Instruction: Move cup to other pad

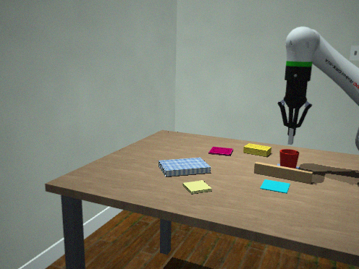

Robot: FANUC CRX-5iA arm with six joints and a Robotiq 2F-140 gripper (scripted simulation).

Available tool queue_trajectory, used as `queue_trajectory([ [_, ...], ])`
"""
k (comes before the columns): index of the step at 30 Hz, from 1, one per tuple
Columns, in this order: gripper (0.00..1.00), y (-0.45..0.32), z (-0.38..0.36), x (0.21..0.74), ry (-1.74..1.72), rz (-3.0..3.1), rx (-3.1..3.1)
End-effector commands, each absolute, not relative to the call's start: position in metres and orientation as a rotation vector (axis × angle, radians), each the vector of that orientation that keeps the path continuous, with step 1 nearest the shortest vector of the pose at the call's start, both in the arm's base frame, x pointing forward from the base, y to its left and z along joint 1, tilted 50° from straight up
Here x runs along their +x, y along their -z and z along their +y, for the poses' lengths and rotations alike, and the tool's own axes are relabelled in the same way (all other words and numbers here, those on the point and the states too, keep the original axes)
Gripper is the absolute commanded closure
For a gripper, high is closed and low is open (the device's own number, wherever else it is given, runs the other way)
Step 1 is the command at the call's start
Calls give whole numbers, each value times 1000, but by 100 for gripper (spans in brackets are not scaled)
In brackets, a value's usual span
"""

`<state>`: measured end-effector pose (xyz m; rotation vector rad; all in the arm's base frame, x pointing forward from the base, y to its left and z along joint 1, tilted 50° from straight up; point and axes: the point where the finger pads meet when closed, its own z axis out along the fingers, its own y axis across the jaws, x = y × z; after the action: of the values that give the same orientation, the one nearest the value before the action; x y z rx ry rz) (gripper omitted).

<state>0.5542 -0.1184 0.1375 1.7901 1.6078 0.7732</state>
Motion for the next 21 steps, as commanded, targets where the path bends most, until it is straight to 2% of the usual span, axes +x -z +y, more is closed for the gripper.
queue_trajectory([
  [1,100,-136,-117,554,-773,1611,1793],
  [8,100,-136,-117,554,-773,1611,1793],
  [9,41,-136,-117,554,-773,1611,1793],
  [21,41,-136,-117,554,-773,1611,1793],
])
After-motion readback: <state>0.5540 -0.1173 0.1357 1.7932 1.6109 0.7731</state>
